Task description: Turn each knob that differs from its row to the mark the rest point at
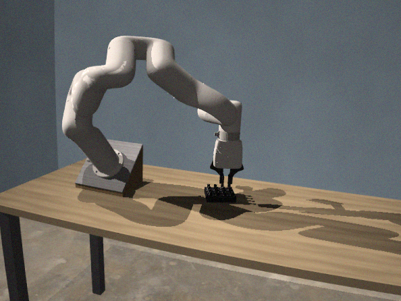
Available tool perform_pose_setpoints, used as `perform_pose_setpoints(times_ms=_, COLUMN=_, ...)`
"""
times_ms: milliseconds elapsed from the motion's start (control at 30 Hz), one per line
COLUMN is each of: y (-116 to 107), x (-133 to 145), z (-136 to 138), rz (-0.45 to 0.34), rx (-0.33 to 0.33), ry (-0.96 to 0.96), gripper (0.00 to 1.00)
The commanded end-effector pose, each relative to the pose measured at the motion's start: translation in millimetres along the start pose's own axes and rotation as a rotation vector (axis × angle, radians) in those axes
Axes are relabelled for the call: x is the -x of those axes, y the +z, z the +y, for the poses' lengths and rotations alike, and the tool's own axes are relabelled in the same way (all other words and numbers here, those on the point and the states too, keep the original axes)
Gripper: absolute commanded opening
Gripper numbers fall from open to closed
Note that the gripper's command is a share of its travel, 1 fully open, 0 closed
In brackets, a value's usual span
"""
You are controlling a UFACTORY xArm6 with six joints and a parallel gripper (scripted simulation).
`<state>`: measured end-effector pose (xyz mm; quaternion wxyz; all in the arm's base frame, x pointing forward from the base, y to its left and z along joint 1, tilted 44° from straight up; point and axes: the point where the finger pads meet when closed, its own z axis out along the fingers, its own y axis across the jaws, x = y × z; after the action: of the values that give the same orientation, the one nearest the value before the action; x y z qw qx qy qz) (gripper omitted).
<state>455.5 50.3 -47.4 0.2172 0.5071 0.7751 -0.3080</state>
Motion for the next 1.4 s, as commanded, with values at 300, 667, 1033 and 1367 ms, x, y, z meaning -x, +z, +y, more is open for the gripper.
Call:
perform_pose_setpoints(times_ms=300, y=12, x=0, z=2, rz=0.000, rx=0.004, ry=0.001, gripper=0.19)
perform_pose_setpoints(times_ms=667, y=18, x=1, z=2, rz=0.000, rx=0.004, ry=0.001, gripper=0.19)
perform_pose_setpoints(times_ms=1033, y=19, x=1, z=2, rz=0.000, rx=0.004, ry=0.001, gripper=0.19)
perform_pose_setpoints(times_ms=1367, y=19, x=1, z=2, rz=0.000, rx=0.004, ry=0.001, gripper=0.19)
